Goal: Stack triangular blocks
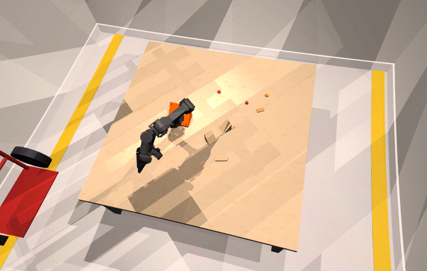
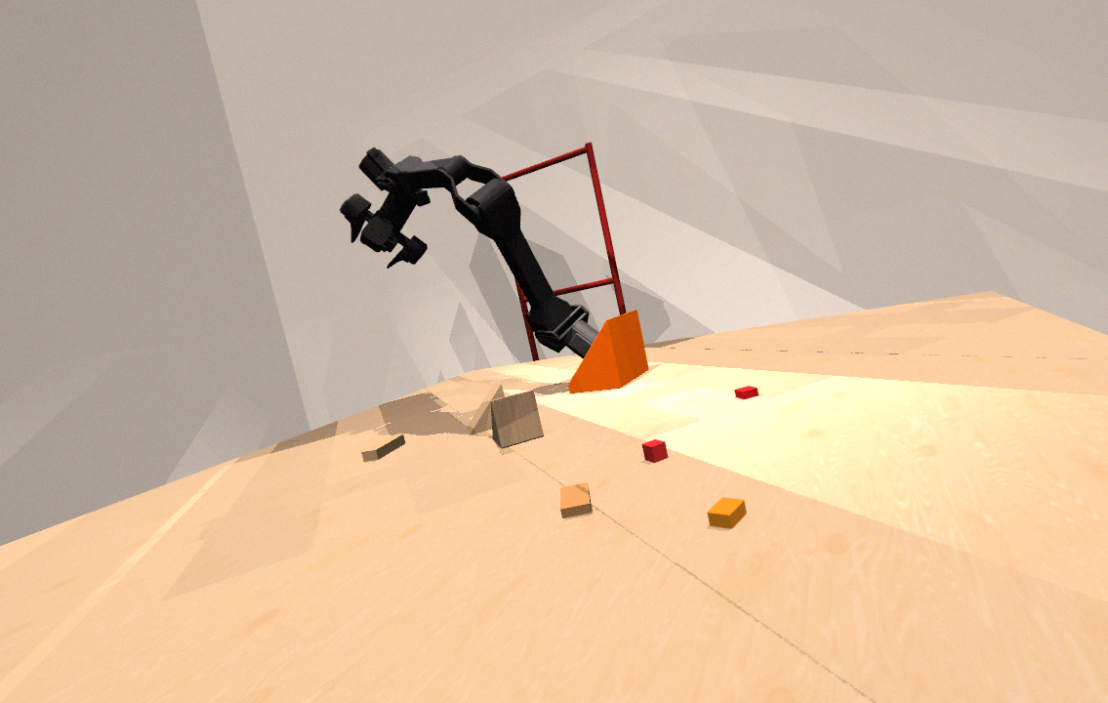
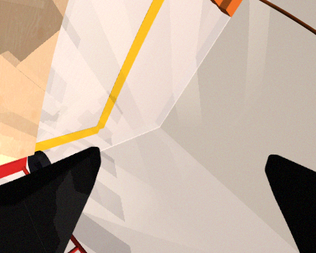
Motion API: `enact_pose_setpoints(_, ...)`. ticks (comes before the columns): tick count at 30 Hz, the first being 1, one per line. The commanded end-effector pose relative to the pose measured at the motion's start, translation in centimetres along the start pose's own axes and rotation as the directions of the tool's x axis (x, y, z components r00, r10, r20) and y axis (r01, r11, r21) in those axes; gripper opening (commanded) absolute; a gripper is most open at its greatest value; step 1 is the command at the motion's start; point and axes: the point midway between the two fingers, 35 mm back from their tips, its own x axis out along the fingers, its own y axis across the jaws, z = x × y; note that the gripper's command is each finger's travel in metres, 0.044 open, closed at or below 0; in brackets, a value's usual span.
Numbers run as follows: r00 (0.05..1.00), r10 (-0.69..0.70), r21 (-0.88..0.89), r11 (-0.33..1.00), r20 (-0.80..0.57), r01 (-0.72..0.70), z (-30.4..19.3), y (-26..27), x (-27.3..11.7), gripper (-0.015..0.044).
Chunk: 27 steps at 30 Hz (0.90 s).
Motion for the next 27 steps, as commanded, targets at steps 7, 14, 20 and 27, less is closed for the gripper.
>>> enact_pose_setpoints(7,0.92,0.204,0.287,0.908,0.335,-0.305,5.0,9.3,6.5,0.044)
enact_pose_setpoints(14,0.739,0.33,0.229,0.808,0.587,-0.542,14.1,14.1,7.9,0.044)
enact_pose_setpoints(20,0.513,0.463,0.011,0.735,0.723,-0.678,22.9,17.5,5.7,0.044)
enact_pose_setpoints(27,0.262,0.625,-0.335,0.671,0.735,-0.661,31.5,20.7,-0.7,0.044)
